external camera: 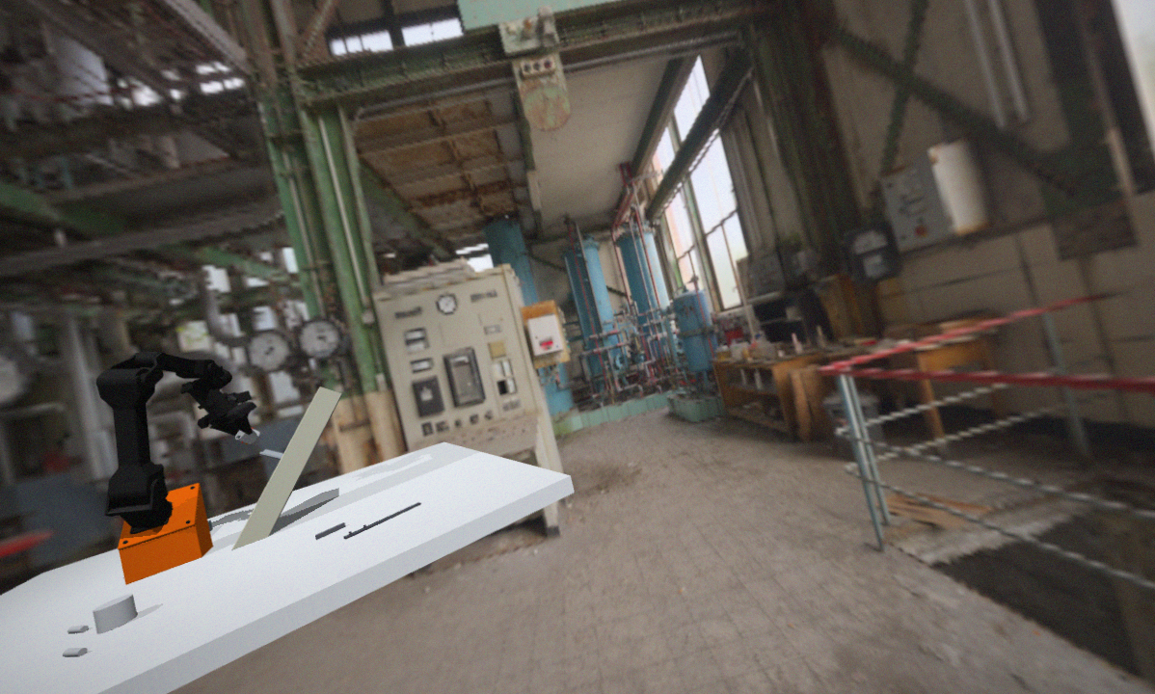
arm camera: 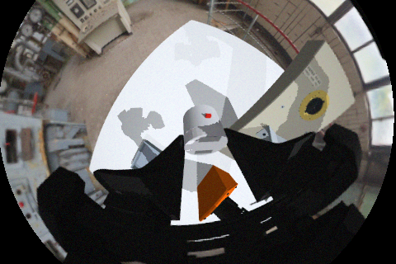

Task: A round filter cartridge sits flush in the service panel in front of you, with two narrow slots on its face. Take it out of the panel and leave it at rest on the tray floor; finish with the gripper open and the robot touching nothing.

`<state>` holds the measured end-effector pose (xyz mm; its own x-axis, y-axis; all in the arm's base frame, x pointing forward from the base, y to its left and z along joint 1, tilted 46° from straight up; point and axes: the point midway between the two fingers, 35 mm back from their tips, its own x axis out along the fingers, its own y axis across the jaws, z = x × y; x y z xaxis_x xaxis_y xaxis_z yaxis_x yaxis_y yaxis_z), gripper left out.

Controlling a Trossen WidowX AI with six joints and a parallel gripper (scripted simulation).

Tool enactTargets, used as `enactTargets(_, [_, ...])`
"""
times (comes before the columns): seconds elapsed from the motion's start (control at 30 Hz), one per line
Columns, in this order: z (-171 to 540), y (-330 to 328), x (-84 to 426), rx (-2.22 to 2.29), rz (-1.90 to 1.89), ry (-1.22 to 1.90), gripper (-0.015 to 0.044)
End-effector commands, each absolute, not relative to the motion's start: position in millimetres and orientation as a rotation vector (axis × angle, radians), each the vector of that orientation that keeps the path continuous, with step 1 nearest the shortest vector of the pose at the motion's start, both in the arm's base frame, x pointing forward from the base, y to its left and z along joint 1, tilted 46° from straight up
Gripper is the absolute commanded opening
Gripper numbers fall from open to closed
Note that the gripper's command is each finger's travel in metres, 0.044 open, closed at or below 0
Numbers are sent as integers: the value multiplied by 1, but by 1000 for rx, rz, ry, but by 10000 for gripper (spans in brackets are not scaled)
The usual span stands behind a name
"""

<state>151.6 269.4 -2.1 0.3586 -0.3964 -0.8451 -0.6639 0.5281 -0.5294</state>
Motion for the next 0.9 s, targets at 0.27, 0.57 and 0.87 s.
enactTargets(0.27, [-55,294,97,-1262,696,1312,0])
enactTargets(0.57, [-71,292,78,-1283,762,1321,0])
enactTargets(0.87, [-120,270,13,-1362,1002,1351,0])
